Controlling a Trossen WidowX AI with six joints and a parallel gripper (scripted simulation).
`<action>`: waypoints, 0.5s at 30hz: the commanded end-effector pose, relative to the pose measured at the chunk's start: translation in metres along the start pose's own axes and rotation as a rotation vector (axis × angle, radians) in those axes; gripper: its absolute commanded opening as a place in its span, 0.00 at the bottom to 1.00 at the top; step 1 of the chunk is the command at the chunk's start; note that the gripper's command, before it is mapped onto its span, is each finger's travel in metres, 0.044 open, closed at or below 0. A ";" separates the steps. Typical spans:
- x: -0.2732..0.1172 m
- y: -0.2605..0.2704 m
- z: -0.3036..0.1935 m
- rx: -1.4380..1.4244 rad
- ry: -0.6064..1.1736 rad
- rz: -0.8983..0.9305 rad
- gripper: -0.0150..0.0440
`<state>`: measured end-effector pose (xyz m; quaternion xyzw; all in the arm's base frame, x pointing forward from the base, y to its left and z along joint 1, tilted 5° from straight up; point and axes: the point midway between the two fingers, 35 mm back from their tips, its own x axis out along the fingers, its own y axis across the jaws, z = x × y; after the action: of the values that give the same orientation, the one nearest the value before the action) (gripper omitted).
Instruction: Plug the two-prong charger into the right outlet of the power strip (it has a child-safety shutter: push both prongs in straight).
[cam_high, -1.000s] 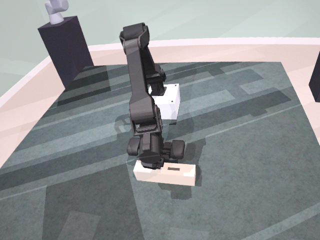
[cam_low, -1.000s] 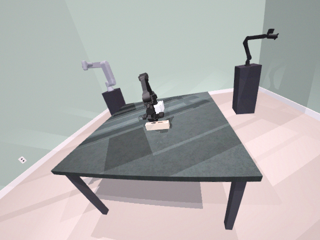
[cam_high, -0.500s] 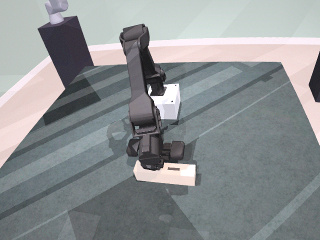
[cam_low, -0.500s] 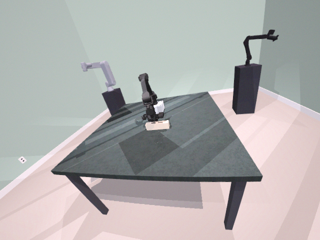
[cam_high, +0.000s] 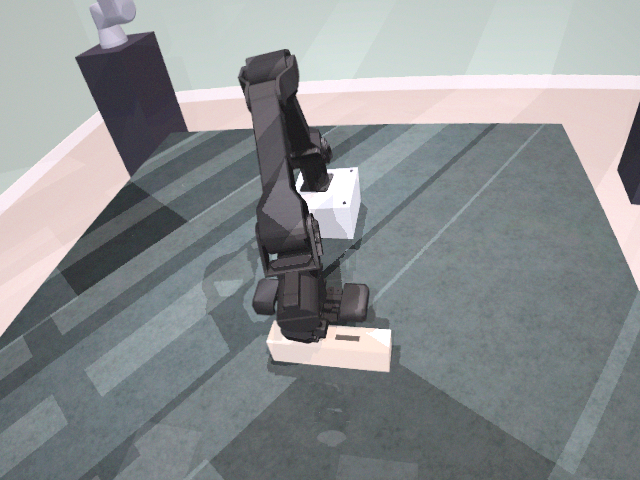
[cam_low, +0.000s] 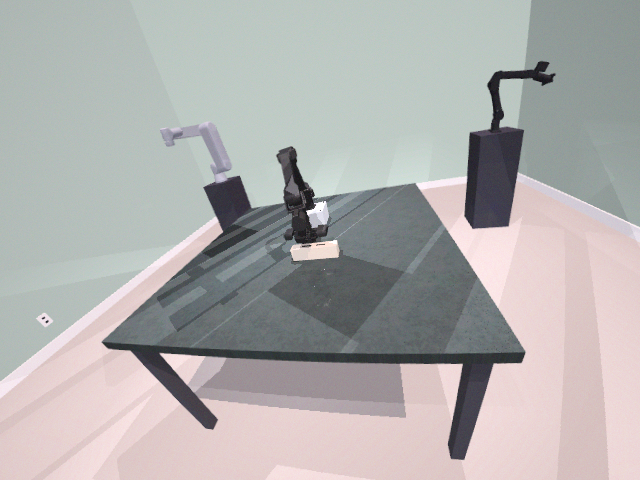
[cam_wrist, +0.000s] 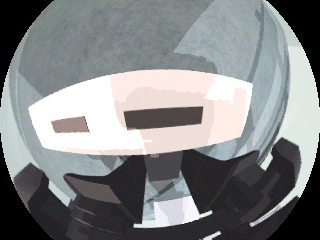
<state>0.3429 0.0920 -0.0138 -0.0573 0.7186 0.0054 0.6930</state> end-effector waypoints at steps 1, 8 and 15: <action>-0.005 0.000 0.012 0.005 -0.044 0.004 0.25; 0.000 0.000 0.000 0.000 0.000 0.000 0.25; 0.000 0.000 0.000 0.000 0.000 0.000 0.43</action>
<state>0.3423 0.0919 -0.0139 -0.0573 0.7197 0.0054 0.6919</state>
